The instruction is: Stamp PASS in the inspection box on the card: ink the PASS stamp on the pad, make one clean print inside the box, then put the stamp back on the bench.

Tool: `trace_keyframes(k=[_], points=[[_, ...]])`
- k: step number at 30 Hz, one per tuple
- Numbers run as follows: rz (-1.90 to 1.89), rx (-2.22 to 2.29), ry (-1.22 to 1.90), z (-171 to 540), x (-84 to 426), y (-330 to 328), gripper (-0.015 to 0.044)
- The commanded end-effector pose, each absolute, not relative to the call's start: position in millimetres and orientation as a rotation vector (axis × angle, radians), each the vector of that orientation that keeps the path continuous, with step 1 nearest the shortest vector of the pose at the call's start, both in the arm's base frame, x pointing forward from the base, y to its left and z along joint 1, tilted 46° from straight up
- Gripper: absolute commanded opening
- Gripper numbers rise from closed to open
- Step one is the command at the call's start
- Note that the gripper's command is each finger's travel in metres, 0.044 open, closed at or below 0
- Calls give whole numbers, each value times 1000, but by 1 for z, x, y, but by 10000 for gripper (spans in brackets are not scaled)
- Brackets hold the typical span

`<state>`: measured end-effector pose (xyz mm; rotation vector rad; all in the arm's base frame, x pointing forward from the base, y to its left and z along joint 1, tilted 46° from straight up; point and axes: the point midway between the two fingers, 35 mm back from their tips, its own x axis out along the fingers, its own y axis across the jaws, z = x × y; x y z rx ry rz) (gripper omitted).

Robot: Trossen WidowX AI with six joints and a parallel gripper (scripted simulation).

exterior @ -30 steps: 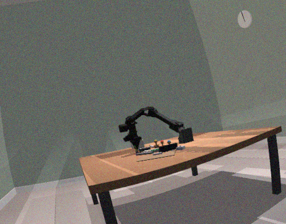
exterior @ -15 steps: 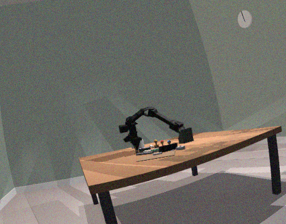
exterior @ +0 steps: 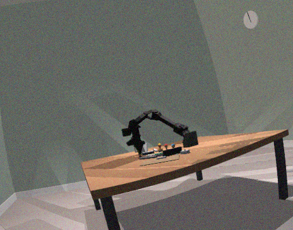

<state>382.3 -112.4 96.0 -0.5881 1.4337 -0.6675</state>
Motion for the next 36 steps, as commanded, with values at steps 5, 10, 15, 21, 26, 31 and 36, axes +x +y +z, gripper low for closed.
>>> trace_keyframes(k=[5,10,15,21,26,31,36], points=[[-663,-583,1435,97,383,-109,0],[-662,-582,1435,99,383,-107,0],[-662,-582,1435,100,383,-106,0],[-661,-582,1436,102,383,-103,0],[-661,-581,1436,104,383,-102,0],[-660,-581,1436,105,384,-100,0],[-660,-581,1436,107,384,-98,0]])
